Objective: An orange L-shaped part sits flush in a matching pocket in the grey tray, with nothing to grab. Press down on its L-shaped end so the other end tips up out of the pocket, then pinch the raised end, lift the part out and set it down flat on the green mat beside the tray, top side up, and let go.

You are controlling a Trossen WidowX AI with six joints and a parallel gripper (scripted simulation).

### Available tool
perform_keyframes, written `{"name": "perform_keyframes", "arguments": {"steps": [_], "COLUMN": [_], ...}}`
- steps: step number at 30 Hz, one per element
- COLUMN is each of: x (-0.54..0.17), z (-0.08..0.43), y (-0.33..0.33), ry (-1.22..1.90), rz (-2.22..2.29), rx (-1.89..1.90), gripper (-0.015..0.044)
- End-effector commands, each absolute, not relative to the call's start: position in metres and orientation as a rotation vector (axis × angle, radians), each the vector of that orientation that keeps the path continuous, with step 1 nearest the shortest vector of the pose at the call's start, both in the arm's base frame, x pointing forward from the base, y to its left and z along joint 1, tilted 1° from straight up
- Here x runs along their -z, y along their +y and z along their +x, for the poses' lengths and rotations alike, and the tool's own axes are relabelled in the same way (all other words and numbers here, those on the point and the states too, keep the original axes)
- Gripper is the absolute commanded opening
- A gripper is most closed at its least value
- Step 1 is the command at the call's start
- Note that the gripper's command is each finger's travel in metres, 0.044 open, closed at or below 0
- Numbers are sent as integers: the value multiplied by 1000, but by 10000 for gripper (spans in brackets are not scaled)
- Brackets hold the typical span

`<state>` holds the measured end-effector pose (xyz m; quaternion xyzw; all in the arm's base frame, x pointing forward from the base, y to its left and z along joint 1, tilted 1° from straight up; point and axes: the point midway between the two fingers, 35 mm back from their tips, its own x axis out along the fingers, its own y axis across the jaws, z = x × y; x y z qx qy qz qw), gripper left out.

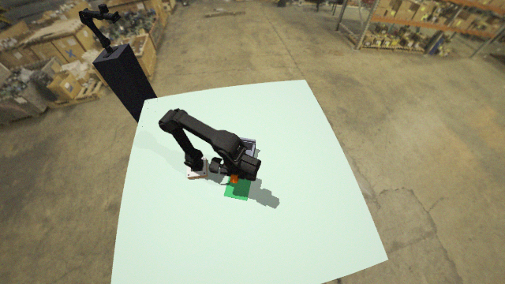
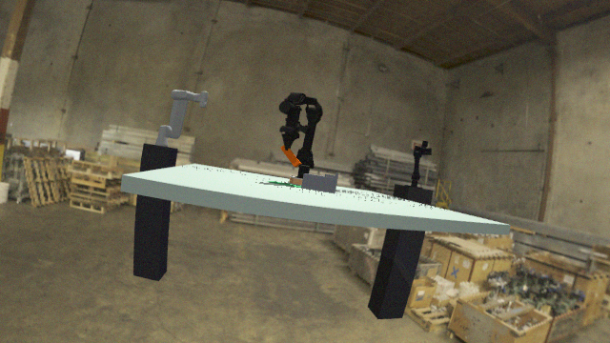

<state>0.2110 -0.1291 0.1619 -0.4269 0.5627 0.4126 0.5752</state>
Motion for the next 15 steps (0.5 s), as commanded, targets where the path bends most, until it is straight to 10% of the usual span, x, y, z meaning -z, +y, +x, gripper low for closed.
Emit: {"name": "perform_keyframes", "arguments": {"steps": [1, 15], "x": [-159, -137], "z": [211, 211], "y": [-130, -130], "ry": [1314, 1314], "rz": [-1003, -1003], "rx": [-972, -972], "gripper": [0, 0]}}
